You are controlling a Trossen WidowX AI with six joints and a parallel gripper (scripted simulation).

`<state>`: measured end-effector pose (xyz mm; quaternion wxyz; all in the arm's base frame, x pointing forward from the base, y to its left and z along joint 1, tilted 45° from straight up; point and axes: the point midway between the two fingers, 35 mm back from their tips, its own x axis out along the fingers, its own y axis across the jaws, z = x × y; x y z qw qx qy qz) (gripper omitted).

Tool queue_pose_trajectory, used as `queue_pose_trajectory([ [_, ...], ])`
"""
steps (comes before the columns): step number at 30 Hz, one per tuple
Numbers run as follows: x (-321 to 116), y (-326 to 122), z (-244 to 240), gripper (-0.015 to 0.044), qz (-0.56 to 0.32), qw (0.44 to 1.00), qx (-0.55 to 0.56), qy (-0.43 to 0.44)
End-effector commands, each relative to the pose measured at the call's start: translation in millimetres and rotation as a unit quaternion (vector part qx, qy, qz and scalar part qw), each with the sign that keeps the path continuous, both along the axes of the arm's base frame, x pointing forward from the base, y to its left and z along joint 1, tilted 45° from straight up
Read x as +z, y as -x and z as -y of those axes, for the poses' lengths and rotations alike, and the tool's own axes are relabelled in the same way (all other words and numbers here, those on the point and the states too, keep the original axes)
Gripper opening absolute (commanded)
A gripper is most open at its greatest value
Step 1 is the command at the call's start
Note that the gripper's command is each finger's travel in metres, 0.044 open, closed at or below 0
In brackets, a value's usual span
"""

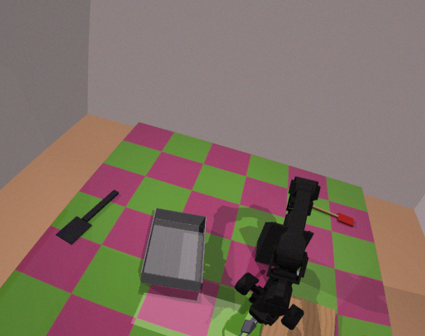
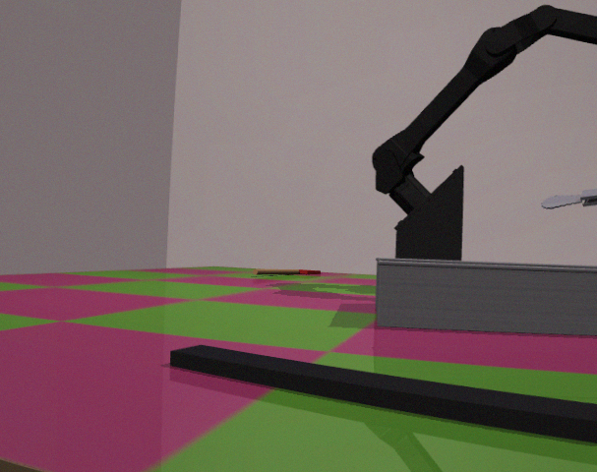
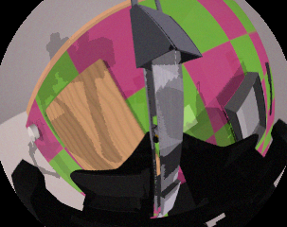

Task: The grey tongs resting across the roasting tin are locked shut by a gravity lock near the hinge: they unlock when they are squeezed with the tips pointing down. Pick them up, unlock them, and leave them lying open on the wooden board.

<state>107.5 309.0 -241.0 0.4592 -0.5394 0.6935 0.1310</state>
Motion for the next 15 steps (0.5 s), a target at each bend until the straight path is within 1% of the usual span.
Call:
queue_pose_trajectory([
  [1, -2, 32, -2, -0.015, -0.025, 0.999, 0.026, 0.003],
  [15, -3, 134, 6, -0.015, -0.1, 0.99, 0.101, 0.02],
])
